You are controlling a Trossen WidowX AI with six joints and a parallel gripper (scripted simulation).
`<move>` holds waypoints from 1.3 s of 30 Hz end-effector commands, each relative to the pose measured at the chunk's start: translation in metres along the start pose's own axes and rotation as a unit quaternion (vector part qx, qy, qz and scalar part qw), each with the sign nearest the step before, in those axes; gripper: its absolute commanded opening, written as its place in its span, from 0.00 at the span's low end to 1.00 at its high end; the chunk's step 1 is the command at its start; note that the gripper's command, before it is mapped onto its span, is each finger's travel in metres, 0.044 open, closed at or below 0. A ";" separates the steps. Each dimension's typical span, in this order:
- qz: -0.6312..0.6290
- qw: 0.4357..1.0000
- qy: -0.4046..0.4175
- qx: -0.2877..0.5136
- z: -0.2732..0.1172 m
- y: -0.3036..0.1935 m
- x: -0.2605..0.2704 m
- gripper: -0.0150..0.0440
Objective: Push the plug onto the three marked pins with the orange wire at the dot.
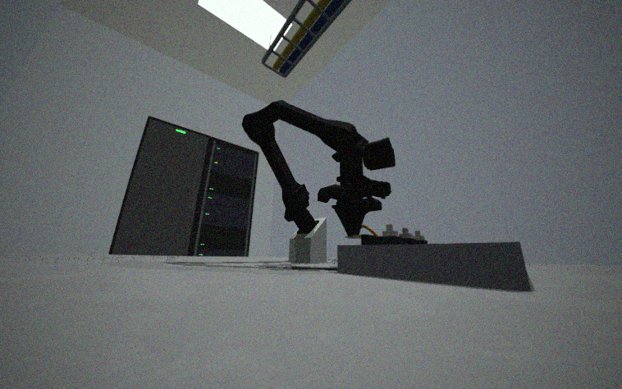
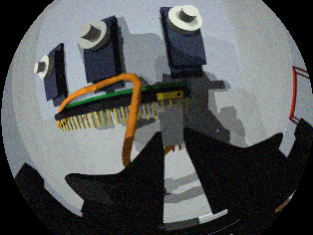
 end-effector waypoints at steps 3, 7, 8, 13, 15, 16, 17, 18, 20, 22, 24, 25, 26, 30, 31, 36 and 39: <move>0.001 1.000 -0.001 -0.005 -0.001 0.007 0.000 0.25; 0.001 1.000 -0.001 -0.005 -0.001 0.009 0.000 0.25; 0.001 1.000 -0.001 -0.005 -0.001 0.010 0.000 0.25; 0.001 1.000 -0.001 -0.005 0.001 0.007 0.000 0.34; 0.001 1.000 -0.001 -0.005 0.001 0.006 0.000 0.43; 0.001 1.000 -0.001 -0.005 0.001 0.006 0.000 0.48; 0.001 1.000 -0.001 -0.005 0.001 0.006 0.000 0.52; 0.001 1.000 -0.001 -0.005 0.001 0.006 0.000 0.57; 0.001 1.000 -0.001 -0.005 -0.001 0.006 0.000 0.65; 0.001 1.000 0.000 -0.005 -0.013 0.007 0.001 0.74; 0.001 1.000 0.001 -0.004 -0.033 0.008 0.001 0.83; 0.001 1.000 0.001 -0.004 -0.043 0.007 0.001 0.88; 0.001 1.000 0.001 -0.004 -0.051 0.006 0.001 0.92; 0.001 1.000 0.000 -0.004 -0.059 0.006 0.000 1.00; 0.001 1.000 0.000 -0.004 -0.059 0.006 0.000 1.00; 0.001 1.000 0.000 -0.004 -0.059 0.006 0.000 1.00; 0.001 1.000 0.000 -0.004 -0.059 0.006 0.000 1.00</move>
Point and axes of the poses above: the point midway between the two fingers, 35 mm back from their tips, its own z axis out along the fingers, its own x axis across the jaws, y = z × x, the point moved 6 cm from there along -z, back along the fingers, and after that the axes turned 6 degrees about z, right-handed, at the moved point
